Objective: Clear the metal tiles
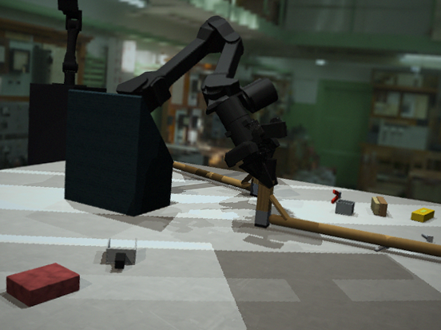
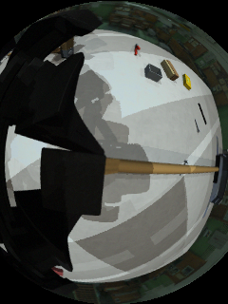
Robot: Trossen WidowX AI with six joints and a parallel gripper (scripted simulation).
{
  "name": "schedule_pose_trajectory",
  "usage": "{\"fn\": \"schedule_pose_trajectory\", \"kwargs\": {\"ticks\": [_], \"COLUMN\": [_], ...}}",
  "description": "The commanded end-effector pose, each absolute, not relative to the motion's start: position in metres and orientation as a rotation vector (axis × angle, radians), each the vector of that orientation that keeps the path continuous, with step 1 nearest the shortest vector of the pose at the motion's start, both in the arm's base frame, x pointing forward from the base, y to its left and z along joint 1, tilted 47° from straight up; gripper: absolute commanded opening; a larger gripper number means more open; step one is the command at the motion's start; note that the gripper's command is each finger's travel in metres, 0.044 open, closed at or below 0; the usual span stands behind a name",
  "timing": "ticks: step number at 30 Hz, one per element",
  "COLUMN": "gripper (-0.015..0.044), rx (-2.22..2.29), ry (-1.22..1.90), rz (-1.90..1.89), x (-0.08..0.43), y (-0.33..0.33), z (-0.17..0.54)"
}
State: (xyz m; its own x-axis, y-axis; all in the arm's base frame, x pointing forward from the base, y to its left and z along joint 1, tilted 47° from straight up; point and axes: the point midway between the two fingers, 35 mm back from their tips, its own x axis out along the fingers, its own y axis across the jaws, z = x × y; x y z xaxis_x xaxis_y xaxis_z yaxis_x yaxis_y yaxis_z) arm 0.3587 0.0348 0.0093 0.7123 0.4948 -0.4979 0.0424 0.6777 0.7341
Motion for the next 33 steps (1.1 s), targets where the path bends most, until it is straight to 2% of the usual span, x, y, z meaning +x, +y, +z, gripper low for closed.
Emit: {"fn": "schedule_pose_trajectory", "kwargs": {"ticks": [1,33], "gripper": [0.0,0.0], "rx": [0.797,0.797], "ry": [0.738,0.75], "rz": [0.282,0.273], "x": [0.351,0.336], "y": [0.035,0.016], "z": [0.012,-0.012]}}
